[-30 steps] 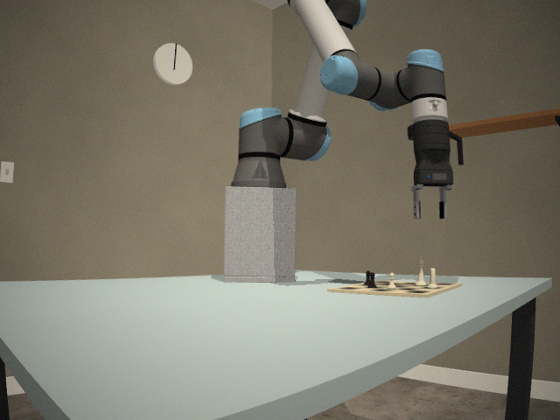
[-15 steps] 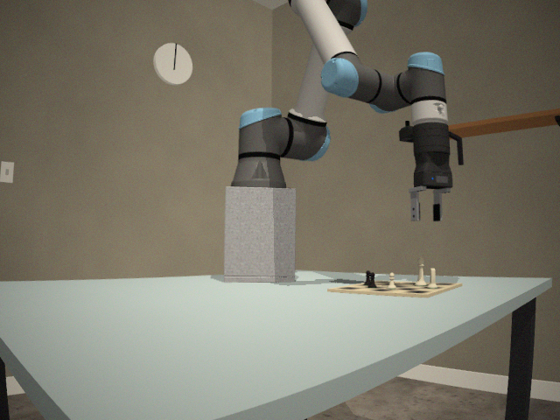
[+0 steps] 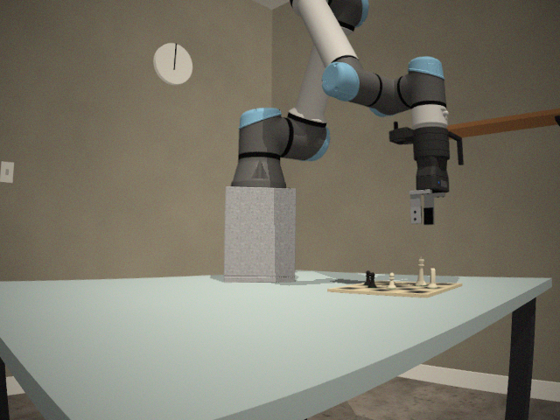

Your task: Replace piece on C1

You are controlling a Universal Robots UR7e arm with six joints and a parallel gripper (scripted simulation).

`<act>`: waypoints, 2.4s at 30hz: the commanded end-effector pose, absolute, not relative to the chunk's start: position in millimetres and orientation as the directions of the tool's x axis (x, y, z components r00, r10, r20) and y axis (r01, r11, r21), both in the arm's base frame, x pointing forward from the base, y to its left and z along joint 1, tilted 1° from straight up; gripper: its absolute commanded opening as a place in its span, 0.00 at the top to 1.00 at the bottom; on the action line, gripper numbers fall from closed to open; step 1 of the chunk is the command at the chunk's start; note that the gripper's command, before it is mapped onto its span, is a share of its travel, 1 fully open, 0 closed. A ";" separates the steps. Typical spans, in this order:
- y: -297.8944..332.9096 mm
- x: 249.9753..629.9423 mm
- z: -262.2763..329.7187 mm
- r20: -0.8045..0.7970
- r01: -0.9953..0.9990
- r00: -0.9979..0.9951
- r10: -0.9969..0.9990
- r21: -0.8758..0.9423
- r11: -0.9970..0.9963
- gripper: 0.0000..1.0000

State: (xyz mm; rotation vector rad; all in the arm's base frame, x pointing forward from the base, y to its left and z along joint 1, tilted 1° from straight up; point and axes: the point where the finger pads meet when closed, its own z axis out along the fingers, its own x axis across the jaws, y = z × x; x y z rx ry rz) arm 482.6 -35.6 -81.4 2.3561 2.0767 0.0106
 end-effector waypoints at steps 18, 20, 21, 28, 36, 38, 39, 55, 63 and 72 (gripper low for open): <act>-44.1 482.5 -93.9 0.000 0.693 -0.721 0.693 0.016 0.720 0.00; -44.3 482.9 -94.5 -0.001 0.661 -0.751 0.661 0.016 0.751 0.00; -44.3 482.9 -94.5 -0.001 0.661 -0.751 0.661 0.016 0.751 0.00; -44.3 486.6 -98.6 -0.005 0.405 -0.914 0.405 0.015 0.914 0.00; -42.1 491.3 -102.7 -0.010 0.103 -0.995 0.103 0.012 0.995 0.00; -42.1 491.3 -102.7 -0.010 0.103 -0.995 0.103 0.012 0.995 0.00; -41.7 491.9 -103.2 -0.010 0.068 -0.998 0.068 0.012 0.998 0.00; -35.2 497.9 -108.2 -0.014 -0.325 -0.946 -0.325 0.007 0.946 0.00; -32.1 499.7 -109.9 -0.015 -0.449 -0.894 -0.449 0.005 0.894 0.00; -30.5 500.5 -110.6 -0.015 -0.505 -0.863 -0.505 0.004 0.863 0.00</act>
